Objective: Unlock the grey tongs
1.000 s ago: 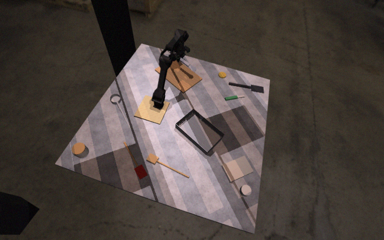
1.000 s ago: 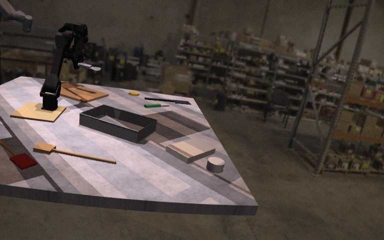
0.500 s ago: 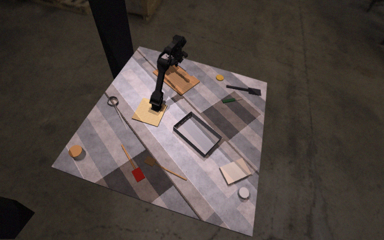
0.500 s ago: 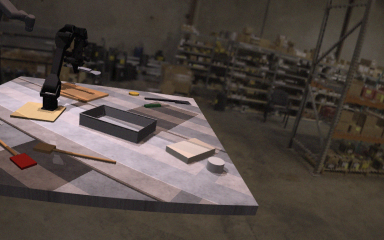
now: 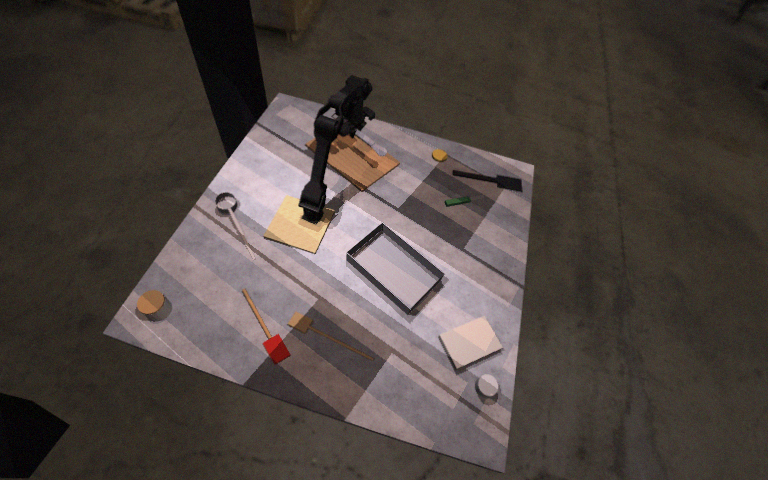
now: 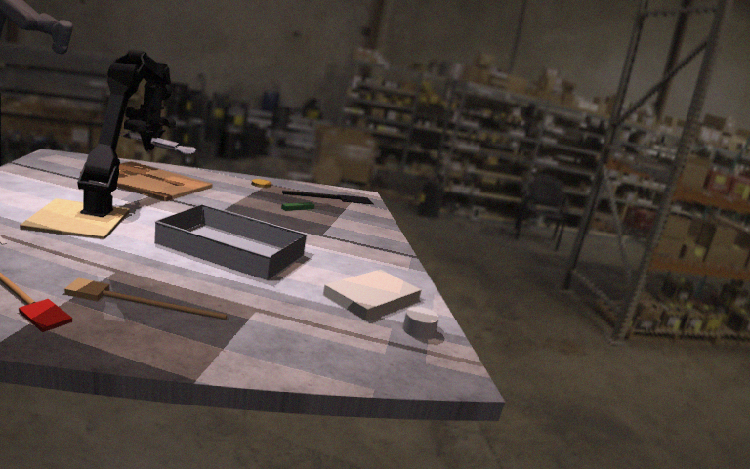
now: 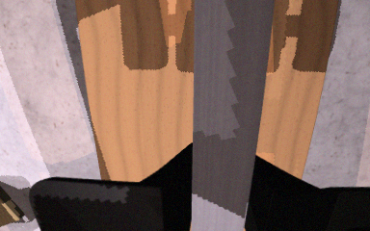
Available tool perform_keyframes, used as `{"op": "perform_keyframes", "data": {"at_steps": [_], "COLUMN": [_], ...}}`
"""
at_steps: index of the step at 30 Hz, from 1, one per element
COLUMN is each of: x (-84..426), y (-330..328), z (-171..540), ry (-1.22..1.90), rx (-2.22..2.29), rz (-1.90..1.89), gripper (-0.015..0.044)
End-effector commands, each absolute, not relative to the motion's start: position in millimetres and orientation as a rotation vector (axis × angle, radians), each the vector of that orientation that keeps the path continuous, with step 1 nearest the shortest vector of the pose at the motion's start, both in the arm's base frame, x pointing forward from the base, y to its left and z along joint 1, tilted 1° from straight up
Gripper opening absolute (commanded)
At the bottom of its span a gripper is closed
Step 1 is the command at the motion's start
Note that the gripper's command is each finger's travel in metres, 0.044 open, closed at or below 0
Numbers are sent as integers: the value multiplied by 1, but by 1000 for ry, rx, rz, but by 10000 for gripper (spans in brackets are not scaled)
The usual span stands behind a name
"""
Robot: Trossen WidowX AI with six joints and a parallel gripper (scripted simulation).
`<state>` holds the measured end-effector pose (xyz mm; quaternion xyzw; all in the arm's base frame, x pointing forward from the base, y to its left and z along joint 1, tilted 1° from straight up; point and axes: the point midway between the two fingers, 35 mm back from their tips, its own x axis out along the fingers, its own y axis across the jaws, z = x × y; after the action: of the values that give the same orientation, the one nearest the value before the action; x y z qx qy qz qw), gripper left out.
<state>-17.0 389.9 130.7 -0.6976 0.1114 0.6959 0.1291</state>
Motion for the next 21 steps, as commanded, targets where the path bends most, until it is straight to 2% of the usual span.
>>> {"op": "perform_keyframes", "data": {"at_steps": [1, 21], "x": [-16, -15], "y": [389, 387], "z": [123, 90], "ry": [329, 330], "rx": [-2033, -2033], "rz": [2014, 2014], "gripper": [-150, -150]}}
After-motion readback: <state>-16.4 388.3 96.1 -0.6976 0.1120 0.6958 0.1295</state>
